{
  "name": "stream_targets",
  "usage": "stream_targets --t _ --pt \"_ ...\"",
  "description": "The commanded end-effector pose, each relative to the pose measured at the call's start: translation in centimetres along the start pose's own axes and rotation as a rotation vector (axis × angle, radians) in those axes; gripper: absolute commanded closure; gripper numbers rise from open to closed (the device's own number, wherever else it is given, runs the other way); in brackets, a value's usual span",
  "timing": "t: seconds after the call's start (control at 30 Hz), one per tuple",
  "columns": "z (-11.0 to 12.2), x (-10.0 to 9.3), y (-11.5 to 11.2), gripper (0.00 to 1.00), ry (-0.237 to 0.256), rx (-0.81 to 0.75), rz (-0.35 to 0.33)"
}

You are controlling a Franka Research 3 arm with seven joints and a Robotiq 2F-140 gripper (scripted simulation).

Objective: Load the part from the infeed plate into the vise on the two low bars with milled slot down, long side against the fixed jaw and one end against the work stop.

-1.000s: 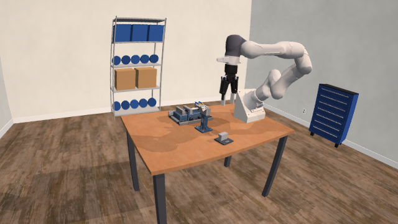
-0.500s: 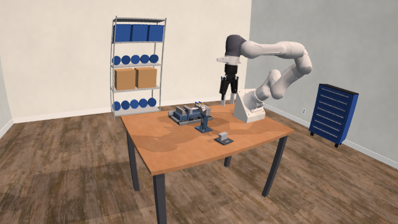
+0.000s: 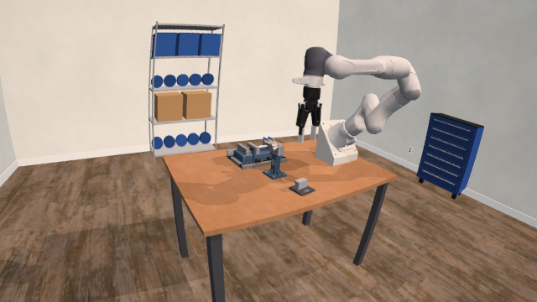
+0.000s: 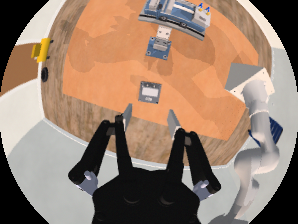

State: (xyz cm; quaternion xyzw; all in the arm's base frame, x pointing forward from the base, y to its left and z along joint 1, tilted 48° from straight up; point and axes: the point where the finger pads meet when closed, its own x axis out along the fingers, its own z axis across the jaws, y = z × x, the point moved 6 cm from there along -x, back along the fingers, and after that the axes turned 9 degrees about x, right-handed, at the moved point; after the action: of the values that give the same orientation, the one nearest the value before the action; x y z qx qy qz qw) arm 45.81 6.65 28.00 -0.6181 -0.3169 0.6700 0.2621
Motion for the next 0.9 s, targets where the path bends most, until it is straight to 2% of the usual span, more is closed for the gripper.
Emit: stream_targets --t 0.0,0.43,0.87 --pt "-0.1 0.2 -0.2 0.49 0.003 0.004 0.000" --pt "-0.1 0.7 -0.2 0.49 0.003 0.004 0.001" --pt "-0.1 2.1 -0.2 0.49 0.003 0.004 0.001"
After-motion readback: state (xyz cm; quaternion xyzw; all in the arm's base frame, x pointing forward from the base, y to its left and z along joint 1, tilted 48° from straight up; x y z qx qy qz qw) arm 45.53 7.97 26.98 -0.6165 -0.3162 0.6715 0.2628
